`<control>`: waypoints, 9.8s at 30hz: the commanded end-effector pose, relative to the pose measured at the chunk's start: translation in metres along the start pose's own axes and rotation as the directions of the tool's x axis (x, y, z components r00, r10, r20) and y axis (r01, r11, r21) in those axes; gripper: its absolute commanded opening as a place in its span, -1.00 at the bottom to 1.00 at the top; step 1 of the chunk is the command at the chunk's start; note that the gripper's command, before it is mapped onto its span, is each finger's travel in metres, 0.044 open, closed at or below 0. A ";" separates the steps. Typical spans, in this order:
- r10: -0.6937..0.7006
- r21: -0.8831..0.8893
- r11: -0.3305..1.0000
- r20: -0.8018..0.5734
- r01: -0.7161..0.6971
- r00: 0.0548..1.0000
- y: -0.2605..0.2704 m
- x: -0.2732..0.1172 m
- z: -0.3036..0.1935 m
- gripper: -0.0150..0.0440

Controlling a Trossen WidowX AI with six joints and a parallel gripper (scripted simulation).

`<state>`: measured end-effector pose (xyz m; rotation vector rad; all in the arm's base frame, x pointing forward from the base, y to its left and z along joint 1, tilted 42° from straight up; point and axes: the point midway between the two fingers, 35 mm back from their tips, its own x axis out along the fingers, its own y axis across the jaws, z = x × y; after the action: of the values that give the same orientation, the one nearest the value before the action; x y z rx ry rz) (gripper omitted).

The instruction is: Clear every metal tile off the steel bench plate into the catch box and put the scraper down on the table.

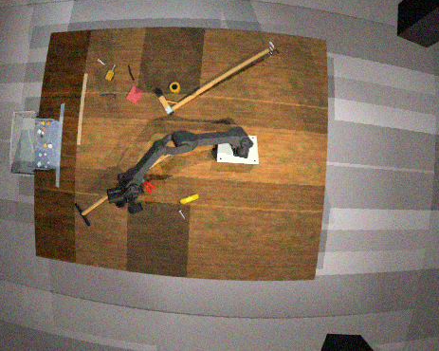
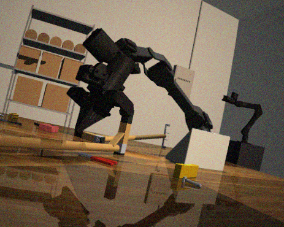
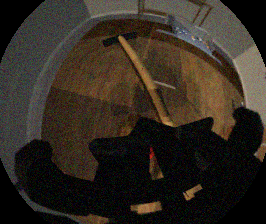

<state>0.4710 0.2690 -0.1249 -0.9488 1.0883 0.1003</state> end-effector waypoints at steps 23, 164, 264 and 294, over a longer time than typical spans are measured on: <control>-0.011 -0.015 1.000 -0.028 0.011 1.000 -0.003 0.045 -0.031 -0.49; -0.038 0.071 0.996 -0.225 0.056 0.974 -0.055 0.003 -0.039 -0.49; -0.038 0.075 0.996 -0.237 0.058 0.971 -0.125 0.032 -0.049 -0.49; -0.041 0.074 0.995 -0.237 0.060 0.971 -0.154 0.031 -0.049 -0.49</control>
<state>0.5244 0.1389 -0.0657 -0.9361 1.2708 -0.0879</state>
